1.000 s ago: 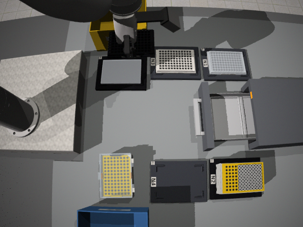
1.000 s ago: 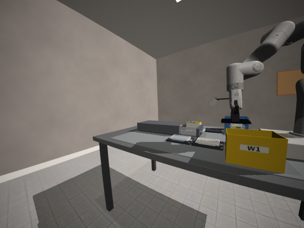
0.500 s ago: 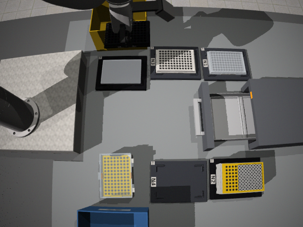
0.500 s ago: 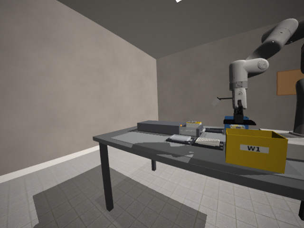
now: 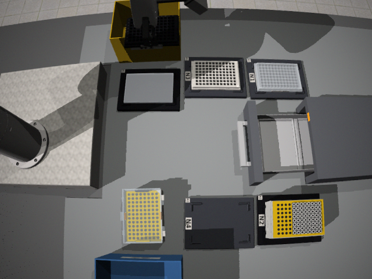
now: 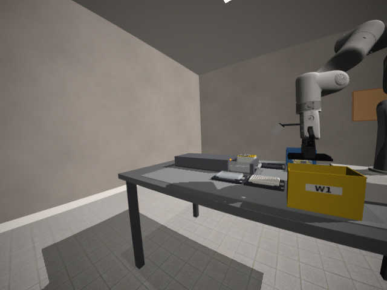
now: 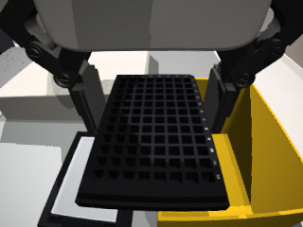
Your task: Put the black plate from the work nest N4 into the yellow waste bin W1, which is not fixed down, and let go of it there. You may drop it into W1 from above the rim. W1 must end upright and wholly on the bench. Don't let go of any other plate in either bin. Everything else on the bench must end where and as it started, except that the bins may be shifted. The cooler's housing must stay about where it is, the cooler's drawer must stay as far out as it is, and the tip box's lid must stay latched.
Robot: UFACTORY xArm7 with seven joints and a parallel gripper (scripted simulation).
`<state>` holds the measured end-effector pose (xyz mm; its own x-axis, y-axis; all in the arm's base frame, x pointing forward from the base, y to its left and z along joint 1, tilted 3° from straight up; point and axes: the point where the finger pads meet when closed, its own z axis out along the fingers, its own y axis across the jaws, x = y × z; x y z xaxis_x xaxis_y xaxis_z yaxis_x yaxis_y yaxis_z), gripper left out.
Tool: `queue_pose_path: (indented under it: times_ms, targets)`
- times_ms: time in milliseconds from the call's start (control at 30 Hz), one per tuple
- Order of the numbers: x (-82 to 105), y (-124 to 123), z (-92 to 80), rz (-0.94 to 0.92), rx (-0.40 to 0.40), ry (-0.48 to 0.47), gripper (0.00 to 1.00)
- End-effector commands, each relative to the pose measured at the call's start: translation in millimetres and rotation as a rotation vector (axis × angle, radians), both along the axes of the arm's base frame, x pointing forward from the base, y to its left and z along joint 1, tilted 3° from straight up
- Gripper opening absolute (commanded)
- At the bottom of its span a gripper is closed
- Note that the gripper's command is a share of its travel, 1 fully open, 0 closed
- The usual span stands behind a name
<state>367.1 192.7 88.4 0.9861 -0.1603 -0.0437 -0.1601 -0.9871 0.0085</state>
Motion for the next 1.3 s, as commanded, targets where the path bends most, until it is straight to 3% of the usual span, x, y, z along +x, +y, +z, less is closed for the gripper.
queue_pose_path:
  times_ms: [0,900,1267]
  targets:
    - [-0.5,12,1.4,0.0,0.002,-0.003,0.0]
    - [-10.9,73,1.9,-0.001,0.002,-0.003,0.0]
    - [-10.9,73,1.9,-0.001,0.002,-0.003,0.0]
